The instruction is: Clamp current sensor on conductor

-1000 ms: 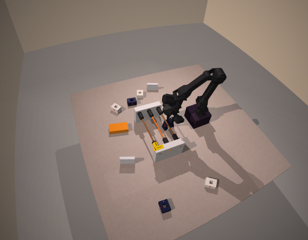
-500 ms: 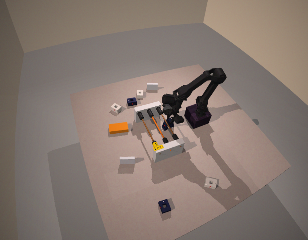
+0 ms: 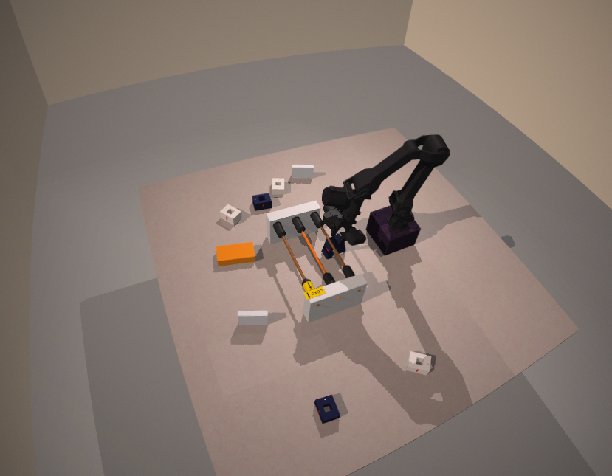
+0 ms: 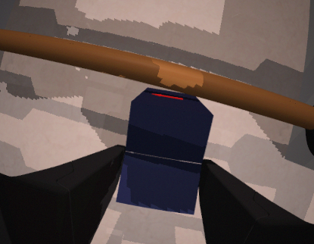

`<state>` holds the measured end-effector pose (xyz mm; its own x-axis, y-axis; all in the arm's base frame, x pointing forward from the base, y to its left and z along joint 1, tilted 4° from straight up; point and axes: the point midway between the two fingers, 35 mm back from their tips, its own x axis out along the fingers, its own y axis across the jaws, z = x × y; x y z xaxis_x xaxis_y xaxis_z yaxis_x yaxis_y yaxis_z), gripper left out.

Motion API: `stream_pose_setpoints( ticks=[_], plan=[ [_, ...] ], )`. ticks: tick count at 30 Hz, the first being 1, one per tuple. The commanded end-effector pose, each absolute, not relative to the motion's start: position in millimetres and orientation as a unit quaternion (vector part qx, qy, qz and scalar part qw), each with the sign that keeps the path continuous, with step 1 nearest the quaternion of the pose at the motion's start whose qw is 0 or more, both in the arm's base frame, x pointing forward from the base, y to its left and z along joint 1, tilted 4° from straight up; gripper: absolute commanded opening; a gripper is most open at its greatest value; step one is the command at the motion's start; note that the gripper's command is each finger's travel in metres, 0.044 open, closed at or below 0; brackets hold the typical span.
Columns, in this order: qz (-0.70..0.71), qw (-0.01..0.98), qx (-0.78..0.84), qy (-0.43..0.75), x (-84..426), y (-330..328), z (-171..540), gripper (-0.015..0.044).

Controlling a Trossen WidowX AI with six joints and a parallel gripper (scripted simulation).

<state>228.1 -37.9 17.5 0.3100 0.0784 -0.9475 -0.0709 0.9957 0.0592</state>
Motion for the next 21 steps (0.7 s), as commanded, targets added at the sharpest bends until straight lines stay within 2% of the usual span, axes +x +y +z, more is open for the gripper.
stream_pose_setpoints(
  ticks=[1, 10, 21],
  plan=[
    [0.042, 0.81, 0.003, 0.584, 229.4, -39.0, 18.8, 0.0],
    [0.046, 0.809, 0.003, 0.586, 222.6, -38.2, 18.0, 0.0],
    [0.043, 0.809, 0.003, 0.586, 185.1, -38.2, 16.8, 0.0]
  ],
)
